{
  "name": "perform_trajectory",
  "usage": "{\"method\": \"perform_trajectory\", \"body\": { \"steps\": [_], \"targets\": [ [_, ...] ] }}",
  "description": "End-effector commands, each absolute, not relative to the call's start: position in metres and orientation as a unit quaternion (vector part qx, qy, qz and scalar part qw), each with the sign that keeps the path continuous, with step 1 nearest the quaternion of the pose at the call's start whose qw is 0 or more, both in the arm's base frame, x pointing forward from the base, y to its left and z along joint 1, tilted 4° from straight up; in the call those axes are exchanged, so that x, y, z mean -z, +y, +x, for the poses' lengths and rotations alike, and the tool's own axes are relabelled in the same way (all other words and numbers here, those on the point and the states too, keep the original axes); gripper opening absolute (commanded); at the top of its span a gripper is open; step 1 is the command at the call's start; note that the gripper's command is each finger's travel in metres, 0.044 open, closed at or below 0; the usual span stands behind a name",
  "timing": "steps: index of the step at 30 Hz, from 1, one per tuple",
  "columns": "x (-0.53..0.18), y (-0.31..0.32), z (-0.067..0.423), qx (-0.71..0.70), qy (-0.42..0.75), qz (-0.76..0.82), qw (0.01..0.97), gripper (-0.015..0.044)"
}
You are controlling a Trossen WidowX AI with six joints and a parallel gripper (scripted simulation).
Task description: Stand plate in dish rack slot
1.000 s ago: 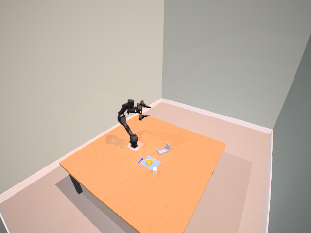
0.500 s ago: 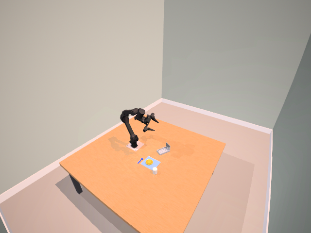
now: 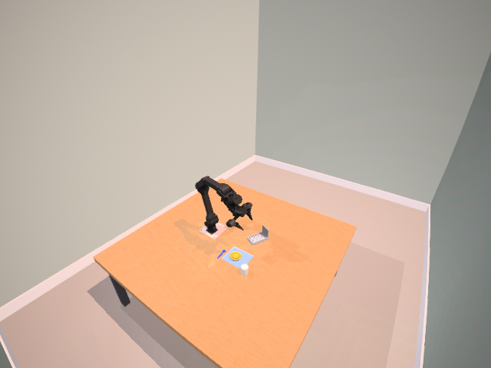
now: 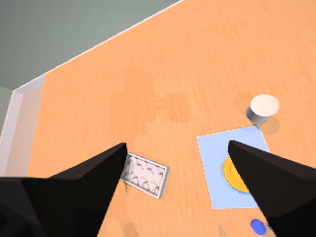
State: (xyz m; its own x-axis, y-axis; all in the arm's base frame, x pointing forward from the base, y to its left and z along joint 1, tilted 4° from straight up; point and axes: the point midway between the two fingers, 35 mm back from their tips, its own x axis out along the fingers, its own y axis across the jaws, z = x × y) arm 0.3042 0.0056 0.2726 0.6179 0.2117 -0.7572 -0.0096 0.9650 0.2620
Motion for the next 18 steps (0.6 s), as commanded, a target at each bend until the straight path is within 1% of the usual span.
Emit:
{"method": "perform_trajectory", "body": {
  "steps": [1,10,18],
  "targets": [
    [-0.238,-0.011,0.311,-0.04,0.485,0.081,0.87,0.04],
    [-0.172,-0.041,0.312,-0.016,0.59,0.005,0.807,0.04],
    [-0.118,-0.062,0.298,-0.018,0.678,-0.059,0.732,0.04]
  ]
}}
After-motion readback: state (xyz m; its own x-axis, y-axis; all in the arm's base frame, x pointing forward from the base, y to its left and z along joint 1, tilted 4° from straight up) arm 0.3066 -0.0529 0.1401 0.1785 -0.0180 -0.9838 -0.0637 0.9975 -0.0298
